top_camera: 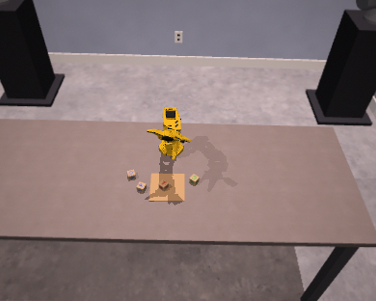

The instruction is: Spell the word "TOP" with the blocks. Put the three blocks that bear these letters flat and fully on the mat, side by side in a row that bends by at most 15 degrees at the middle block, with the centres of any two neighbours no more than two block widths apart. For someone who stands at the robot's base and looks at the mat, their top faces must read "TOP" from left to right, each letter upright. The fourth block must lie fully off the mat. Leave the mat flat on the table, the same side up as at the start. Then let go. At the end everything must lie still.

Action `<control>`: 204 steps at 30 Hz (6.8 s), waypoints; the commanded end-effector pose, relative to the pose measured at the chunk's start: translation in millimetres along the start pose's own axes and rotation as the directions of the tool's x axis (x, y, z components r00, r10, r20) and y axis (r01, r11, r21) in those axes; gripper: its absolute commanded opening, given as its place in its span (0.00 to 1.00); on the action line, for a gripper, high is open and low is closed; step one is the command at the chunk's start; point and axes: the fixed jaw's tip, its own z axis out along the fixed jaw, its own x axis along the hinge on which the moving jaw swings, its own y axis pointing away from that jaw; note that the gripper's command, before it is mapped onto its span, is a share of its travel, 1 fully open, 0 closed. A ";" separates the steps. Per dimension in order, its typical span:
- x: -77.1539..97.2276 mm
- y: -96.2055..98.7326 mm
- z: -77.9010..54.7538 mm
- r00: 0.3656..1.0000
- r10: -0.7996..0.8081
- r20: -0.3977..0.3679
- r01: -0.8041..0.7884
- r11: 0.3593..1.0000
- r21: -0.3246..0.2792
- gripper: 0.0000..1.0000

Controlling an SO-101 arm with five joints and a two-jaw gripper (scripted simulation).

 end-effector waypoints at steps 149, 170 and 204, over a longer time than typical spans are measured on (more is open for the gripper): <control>9.1 1.5 -95.3 0.962 0.182 0.201 -0.214 0.966 0.145 1.00; 38.1 22.1 -71.9 0.944 0.329 0.006 -0.329 0.943 0.051 1.00; 80.3 53.4 -52.9 0.831 0.479 -0.282 -0.499 0.867 0.004 1.00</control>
